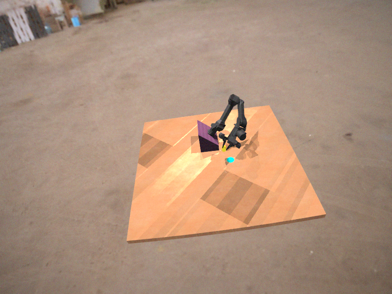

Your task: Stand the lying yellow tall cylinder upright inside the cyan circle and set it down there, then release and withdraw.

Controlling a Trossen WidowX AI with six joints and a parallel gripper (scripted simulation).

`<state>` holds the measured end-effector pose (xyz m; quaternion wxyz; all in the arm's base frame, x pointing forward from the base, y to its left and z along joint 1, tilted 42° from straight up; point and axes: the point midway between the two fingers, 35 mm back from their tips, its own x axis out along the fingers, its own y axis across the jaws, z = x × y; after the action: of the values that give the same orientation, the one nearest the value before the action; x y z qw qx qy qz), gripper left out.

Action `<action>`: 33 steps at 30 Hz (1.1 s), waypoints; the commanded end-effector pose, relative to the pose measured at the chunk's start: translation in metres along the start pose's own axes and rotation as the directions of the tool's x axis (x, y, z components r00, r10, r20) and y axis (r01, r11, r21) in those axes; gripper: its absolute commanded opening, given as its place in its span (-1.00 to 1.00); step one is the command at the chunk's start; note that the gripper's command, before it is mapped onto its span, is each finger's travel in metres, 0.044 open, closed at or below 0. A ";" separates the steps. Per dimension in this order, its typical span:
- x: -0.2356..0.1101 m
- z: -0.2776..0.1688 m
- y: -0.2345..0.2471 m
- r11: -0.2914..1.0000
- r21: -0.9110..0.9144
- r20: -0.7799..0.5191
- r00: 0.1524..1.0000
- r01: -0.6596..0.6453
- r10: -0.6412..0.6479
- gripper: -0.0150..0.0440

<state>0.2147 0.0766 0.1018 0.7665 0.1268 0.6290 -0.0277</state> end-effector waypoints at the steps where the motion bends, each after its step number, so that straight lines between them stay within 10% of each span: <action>1: 0.001 -0.001 -0.002 1.000 0.007 0.025 1.000 0.015 -0.015 -0.14; 33: 0.001 0.002 0.000 0.997 0.039 0.225 0.972 0.061 -0.069 -0.14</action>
<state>0.2174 0.0777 0.1019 0.8249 0.1135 0.5493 -0.0703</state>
